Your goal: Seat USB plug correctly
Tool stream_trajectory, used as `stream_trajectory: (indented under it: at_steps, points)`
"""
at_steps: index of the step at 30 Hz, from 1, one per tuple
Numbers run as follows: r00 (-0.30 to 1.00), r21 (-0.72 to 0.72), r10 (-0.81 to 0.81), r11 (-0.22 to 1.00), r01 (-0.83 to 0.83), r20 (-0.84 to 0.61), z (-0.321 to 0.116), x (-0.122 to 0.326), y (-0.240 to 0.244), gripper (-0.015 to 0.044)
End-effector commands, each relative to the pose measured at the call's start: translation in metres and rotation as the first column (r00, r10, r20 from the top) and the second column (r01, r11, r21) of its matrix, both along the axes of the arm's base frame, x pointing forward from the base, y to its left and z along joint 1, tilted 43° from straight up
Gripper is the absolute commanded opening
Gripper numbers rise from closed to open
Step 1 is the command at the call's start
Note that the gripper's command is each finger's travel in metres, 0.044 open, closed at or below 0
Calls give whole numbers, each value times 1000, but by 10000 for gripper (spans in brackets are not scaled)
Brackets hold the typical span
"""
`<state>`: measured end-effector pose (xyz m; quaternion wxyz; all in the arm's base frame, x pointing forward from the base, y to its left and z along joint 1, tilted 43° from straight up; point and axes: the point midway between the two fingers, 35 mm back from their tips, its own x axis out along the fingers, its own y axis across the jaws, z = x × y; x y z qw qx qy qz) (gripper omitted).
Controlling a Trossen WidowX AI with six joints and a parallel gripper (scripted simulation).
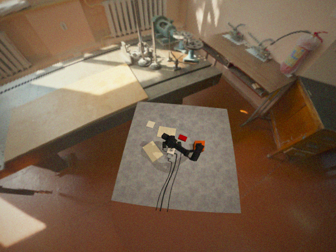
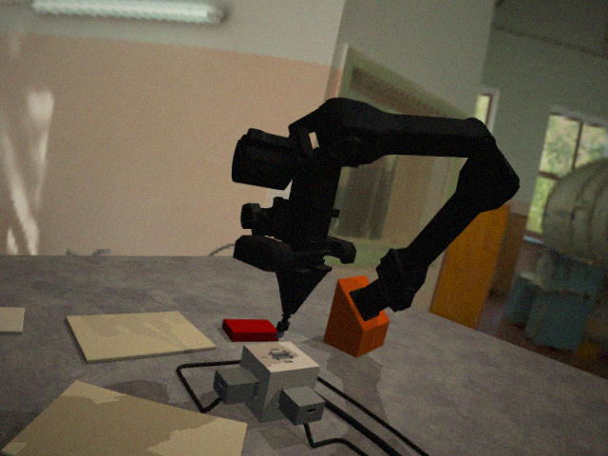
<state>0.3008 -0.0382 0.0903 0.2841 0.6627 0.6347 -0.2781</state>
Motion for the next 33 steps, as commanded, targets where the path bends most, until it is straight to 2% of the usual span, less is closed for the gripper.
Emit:
stream_trajectory:
  at_steps: [1,10,33]
  points:
    - [995,1,-70,998,70,-64,0,0,0,0]
    - [951,-13,-224,974,227,-211,0,0,0,0]
    - [952,-4,-223,974,227,-209,0,1,1,0]
